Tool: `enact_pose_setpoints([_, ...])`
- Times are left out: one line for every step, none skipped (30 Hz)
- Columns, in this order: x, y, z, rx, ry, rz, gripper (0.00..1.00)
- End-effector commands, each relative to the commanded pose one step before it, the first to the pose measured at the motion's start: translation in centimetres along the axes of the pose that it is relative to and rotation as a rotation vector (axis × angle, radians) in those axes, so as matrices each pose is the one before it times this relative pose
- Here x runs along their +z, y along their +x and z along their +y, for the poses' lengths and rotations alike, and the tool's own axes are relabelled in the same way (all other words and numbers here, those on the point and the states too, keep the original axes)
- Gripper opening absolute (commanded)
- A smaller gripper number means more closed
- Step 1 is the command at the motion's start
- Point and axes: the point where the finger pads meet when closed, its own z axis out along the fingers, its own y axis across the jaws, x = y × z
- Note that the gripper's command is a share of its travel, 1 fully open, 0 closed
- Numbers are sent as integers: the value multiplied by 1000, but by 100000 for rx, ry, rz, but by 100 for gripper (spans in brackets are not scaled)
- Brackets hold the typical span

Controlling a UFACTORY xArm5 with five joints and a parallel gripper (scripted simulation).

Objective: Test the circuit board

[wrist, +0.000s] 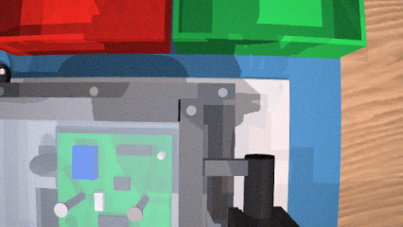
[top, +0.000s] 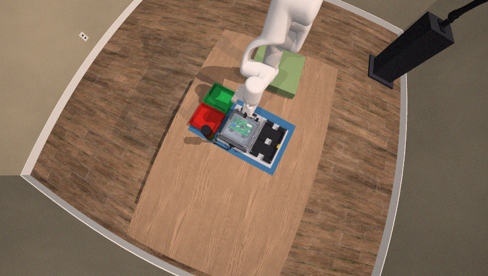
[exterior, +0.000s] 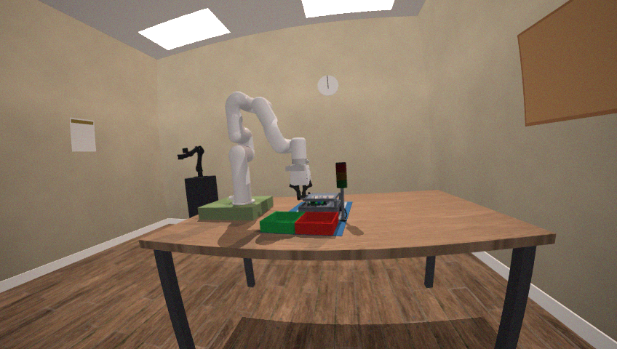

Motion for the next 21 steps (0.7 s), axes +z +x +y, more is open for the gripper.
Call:
enact_pose_setpoints([-52,-12,-129,2,335,-31,0])
enact_pose_setpoints([22,0,0,0,0,0,0])
enact_pose_setpoints([22,0,0,0,0,0,0])
enact_pose_setpoints([17,0,0,0,0,0,0])
enact_pose_setpoints([9,0,0,0,0,0,0])
enact_pose_setpoints([2,0,0,0,0,0,0])
enact_pose_setpoints([0,0,0,0,0,0,0])
enact_pose_setpoints([0,0,0,0,0,0,0])
enact_pose_setpoints([0,0,0,0,0,0,0])
enact_pose_setpoints([0,0,0,0,0,0,0])
enact_pose_setpoints([0,0,0,0,0,0,0])
enact_pose_setpoints([0,0,0,0,0,0,0])
enact_pose_setpoints([0,0,0,0,0,0,0])
enact_pose_setpoints([0,0,0,0,0,0,0])
enact_pose_setpoints([0,0,0,0,0,0,24])
enact_pose_setpoints([0,0,0,0,0,0,24])
enact_pose_setpoints([0,0,0,0,0,0,24])
enact_pose_setpoints([0,0,0,0,0,0,24])
enact_pose_setpoints([0,0,0,0,0,0,24])
enact_pose_setpoints([0,0,0,0,0,0,24])
enact_pose_setpoints([0,0,0,0,0,0,24])
